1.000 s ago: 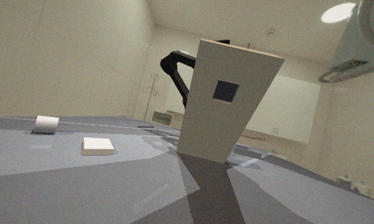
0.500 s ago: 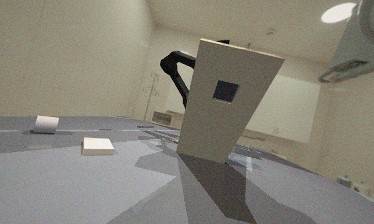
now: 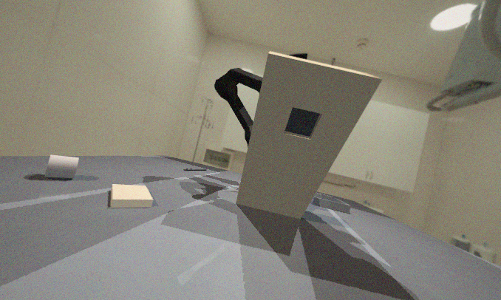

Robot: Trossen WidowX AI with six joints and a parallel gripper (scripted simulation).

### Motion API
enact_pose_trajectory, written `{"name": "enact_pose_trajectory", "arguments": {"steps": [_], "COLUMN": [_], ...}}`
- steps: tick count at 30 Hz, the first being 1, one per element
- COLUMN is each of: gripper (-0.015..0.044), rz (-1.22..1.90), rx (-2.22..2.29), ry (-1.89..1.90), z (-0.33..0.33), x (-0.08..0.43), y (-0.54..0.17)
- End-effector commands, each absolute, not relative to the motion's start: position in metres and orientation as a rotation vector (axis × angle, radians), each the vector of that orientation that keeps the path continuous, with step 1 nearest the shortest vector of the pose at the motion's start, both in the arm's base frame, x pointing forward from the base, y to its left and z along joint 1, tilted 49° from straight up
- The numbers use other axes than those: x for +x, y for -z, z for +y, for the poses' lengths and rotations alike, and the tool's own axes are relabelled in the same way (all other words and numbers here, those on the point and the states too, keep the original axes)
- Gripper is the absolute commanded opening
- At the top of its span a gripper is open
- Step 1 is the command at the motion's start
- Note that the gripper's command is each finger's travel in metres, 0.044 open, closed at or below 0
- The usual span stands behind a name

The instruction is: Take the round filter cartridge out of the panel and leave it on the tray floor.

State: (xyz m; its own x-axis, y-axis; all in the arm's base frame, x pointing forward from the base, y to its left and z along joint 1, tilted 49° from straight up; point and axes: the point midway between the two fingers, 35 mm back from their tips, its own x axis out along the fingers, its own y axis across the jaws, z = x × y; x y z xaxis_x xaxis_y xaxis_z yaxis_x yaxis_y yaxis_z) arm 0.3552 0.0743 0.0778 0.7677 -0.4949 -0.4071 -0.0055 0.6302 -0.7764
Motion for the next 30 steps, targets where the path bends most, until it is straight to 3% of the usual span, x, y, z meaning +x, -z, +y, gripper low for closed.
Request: {"name": "enact_pose_trajectory", "arguments": {"steps": [1,18,30], "gripper": [0.0000,0.0000,0.0000], "rz": [0.687,0.782,0.786], "rx": [-0.976,-1.531,-1.456], "ry": [0.261,0.055,0.072], "z": [0.070,0.070,0.091], "x": [0.359,0.359,0.334], "y": [-0.075,-0.075,-0.086]}}
